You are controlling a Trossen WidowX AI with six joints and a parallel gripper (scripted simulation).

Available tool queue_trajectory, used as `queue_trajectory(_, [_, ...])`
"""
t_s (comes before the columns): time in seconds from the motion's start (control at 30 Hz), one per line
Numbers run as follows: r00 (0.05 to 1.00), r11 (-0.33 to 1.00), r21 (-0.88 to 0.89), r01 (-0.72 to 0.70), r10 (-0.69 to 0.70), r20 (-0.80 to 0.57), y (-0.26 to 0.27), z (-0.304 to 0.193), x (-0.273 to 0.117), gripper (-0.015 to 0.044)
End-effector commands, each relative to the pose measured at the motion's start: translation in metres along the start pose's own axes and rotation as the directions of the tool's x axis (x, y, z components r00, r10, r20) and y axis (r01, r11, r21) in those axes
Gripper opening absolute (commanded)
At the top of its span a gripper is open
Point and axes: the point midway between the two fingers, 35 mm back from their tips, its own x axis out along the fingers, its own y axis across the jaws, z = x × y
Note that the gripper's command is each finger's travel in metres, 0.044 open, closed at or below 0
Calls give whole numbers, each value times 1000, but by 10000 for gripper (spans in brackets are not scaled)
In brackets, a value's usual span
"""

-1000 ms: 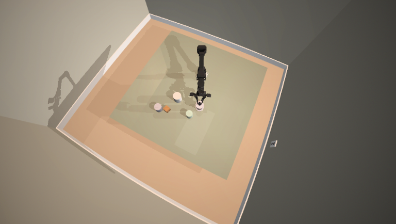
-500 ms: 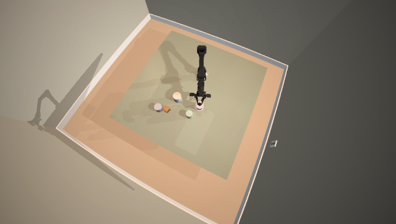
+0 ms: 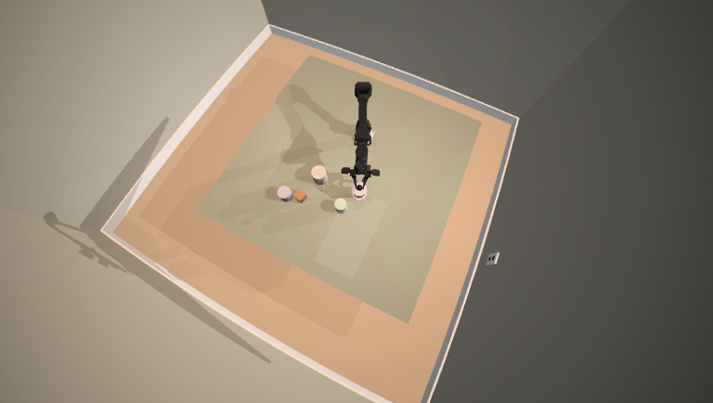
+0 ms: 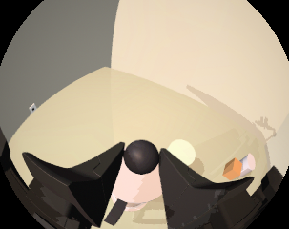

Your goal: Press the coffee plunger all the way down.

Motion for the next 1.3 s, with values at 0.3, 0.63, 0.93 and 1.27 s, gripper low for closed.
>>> queue_trajectory(0.3, [1000, 1000, 0, 0, 0, -3, 0, 0, 1, 127])
queue_trajectory(0.63, [1000, 1000, 0, 0, 0, -3, 0, 0, 1, 179])
queue_trajectory(0.93, [1000, 1000, 0, 0, 0, -3, 0, 0, 1, 416])
queue_trajectory(1.27, [1000, 1000, -3, 0, 0, -12, 1, 33, -30, 440])
